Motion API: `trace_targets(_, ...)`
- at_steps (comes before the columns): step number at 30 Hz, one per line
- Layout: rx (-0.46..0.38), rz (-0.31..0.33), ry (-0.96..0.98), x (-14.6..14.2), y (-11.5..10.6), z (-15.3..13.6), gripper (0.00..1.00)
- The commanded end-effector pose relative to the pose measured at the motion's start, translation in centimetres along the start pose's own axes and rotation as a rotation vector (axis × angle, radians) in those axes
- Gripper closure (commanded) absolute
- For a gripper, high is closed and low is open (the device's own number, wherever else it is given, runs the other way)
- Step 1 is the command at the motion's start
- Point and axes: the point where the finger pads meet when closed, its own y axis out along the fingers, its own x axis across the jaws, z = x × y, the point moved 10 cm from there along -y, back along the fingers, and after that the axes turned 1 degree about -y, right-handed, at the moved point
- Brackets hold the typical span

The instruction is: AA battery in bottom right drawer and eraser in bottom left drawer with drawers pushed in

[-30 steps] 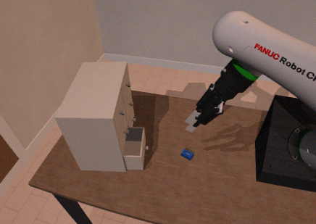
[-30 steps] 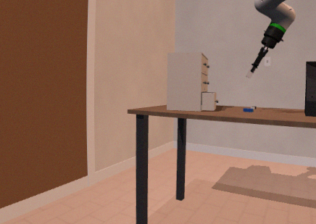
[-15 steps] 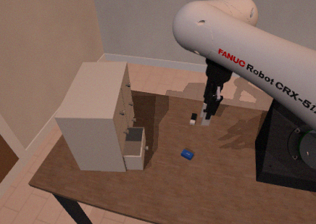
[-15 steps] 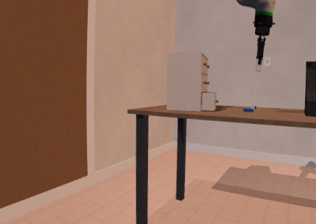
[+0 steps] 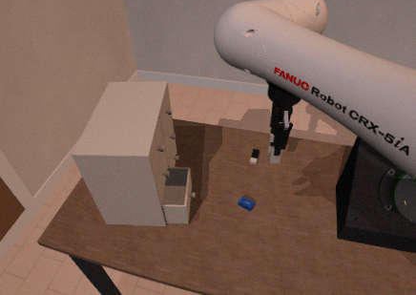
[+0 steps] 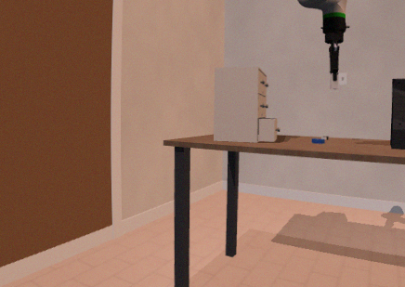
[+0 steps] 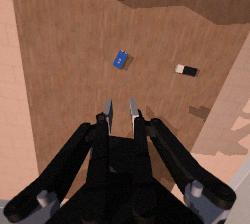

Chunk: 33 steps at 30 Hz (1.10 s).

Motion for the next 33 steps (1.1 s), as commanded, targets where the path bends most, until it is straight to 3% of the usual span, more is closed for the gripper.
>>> trace_targets(1,0.000,0.000,0.000,0.0,0.0,0.0,0.80)
trace_targets(12,0.001,0.001,0.078,0.9,0.5,0.3,0.80)
trace_targets(18,0.005,0.007,0.453,6.4,3.8,1.7,0.80)
trace_targets(22,0.008,0.009,0.656,9.1,5.7,2.0,0.80)
trace_targets(24,0.008,0.009,0.656,9.1,5.7,2.0,0.80)
trace_targets(25,0.008,0.010,0.804,10.5,6.7,2.1,0.80)
trace_targets(33,0.010,0.012,1.193,15.8,11.0,2.0,0.80)
